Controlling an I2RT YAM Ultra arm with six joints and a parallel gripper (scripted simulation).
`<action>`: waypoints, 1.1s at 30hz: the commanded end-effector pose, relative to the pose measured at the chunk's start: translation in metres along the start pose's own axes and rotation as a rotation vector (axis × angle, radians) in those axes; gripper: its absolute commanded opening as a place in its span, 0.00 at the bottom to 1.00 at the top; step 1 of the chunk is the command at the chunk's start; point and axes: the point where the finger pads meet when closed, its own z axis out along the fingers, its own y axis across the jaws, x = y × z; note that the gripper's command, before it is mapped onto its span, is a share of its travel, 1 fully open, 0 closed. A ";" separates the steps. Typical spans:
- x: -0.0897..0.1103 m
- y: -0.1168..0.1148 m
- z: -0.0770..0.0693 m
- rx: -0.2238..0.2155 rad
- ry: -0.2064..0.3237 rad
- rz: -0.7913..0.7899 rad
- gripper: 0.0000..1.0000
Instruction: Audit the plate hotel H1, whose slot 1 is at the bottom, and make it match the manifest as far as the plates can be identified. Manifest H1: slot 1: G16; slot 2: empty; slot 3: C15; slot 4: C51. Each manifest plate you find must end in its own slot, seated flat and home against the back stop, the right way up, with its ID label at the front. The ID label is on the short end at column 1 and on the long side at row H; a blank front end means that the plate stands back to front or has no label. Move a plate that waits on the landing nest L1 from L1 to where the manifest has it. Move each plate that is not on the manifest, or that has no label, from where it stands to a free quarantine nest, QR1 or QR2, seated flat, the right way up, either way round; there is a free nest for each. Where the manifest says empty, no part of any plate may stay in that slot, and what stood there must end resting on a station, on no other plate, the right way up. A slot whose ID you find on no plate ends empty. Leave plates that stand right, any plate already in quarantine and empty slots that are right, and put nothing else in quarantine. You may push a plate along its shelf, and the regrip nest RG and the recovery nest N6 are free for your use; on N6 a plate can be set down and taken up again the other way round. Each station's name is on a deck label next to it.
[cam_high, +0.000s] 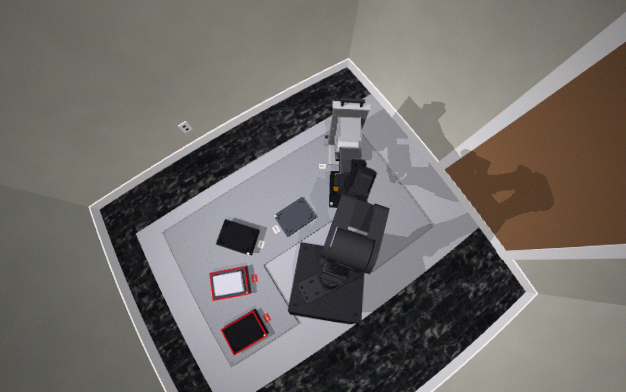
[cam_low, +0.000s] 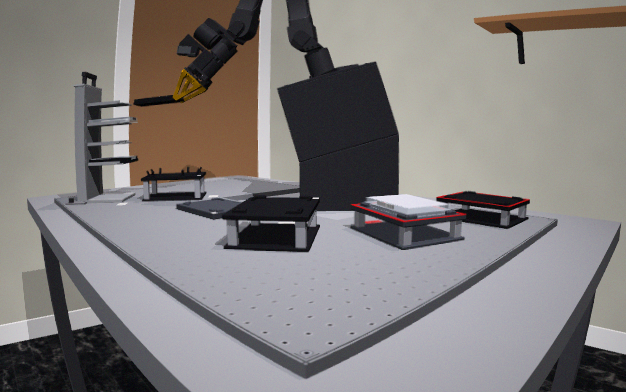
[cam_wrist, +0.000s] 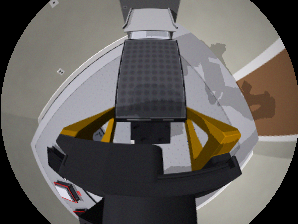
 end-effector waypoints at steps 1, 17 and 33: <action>-0.007 0.000 -0.003 -0.002 -0.033 -0.009 0.86; 0.009 0.000 -0.012 -0.002 -0.033 -0.009 0.86; 0.023 -0.001 -0.017 -0.002 -0.032 -0.010 0.86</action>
